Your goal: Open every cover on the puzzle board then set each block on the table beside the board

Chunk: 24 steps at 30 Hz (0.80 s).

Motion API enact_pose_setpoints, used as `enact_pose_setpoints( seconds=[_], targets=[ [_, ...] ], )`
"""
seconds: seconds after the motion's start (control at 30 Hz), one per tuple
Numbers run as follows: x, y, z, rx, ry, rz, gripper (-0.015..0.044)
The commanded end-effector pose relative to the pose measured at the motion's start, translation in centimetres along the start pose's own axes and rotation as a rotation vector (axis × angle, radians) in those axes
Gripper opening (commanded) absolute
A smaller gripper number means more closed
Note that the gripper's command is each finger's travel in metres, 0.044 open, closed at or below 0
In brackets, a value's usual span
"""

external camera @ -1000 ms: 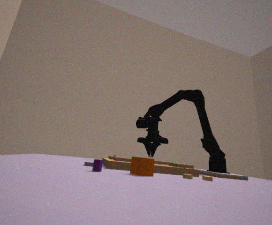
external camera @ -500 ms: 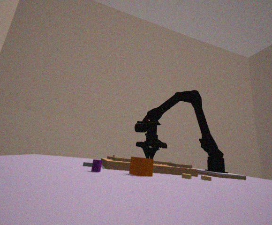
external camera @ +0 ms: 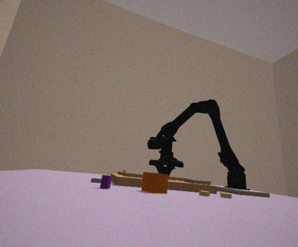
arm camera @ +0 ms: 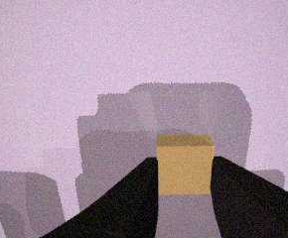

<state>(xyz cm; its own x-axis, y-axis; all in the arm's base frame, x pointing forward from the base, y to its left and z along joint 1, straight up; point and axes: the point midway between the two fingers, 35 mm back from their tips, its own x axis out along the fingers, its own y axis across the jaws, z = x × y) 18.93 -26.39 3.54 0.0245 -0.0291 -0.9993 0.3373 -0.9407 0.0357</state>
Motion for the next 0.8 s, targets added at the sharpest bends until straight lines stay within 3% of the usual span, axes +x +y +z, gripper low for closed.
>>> enact_pose_setpoints(
  seconds=[0.0,0.47,0.77],
  targets=[
    [0.4,-0.2,0.1,-0.004,-0.004,-0.004,0.008],
    [-0.1,0.0,0.0,0.0,0.0,0.0,0.044],
    [-2.9,0.2,0.0,-0.002,-0.001,-0.001,0.044]
  ],
)
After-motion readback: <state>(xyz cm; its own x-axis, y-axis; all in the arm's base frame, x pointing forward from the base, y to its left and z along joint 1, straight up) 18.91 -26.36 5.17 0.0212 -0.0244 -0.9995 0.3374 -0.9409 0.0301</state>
